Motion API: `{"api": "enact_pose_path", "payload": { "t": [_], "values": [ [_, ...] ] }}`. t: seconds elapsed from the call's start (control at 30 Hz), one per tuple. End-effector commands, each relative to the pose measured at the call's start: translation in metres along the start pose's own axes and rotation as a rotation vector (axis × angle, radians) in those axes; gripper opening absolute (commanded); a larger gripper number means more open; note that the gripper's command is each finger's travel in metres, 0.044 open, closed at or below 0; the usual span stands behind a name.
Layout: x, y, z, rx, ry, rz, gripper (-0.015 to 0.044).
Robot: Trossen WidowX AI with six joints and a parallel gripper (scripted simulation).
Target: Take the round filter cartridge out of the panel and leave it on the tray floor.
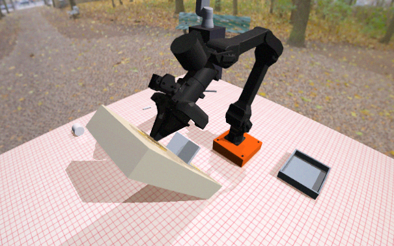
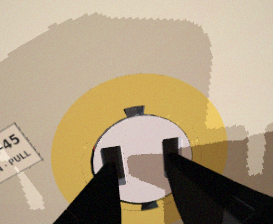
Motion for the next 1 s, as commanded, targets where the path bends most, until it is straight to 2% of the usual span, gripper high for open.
{"api": "enact_pose_path", "payload": {
  "t": [0.0, 0.97],
  "values": [
    [-0.0016, -0.0031, -0.0026, -0.004, -0.008, 0.005, 0.0103],
    [-0.0016, -0.0008, -0.0011, -0.004, -0.008, 0.004, 0.0103]
  ]
}}
Point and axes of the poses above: the point midway between the two fingers, 35 mm back from their tips, its own x axis back along the fingers, its own z axis across the jaws, y = z × x, the point moved 10 cm from there along x, back along the fingers, and after that the axes turned 7 degrees about -x, right-handed, at the moved point
